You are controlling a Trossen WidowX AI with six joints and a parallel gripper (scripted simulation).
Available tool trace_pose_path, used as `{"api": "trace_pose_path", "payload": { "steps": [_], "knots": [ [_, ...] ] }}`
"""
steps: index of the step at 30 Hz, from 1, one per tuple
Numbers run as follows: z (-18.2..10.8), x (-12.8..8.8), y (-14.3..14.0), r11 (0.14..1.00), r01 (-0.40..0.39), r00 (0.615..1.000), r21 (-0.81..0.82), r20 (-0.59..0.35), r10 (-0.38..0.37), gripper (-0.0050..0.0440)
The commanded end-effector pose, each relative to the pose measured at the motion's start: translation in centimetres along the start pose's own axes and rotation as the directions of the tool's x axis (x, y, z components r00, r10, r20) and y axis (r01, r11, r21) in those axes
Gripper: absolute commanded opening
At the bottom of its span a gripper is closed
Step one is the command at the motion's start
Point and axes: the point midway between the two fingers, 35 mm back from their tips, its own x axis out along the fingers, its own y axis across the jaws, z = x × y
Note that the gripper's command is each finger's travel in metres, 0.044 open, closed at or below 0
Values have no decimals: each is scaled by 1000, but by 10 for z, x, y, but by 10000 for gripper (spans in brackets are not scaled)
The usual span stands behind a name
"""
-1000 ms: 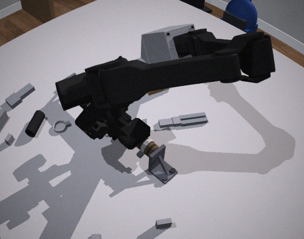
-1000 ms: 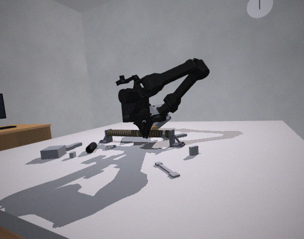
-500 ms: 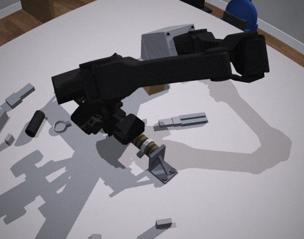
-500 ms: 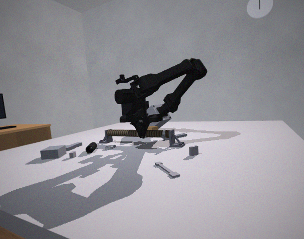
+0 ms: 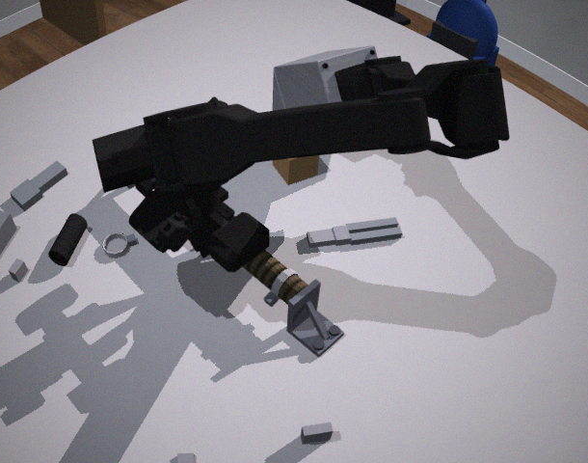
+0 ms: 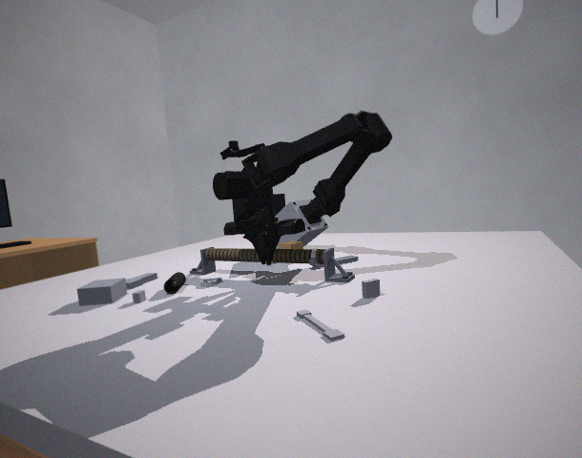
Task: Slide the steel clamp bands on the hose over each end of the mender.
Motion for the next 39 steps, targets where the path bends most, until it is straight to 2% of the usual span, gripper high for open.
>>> {"api": "trace_pose_path", "payload": {
  "steps": [1, 39],
  "knots": [
    [0, 0, -6, 1000, 3, 1000, 3, 1, -3, 0],
    [0, 0, -44, 1000, 3, 1000, 3, 1, -3, 0]
  ]
}}
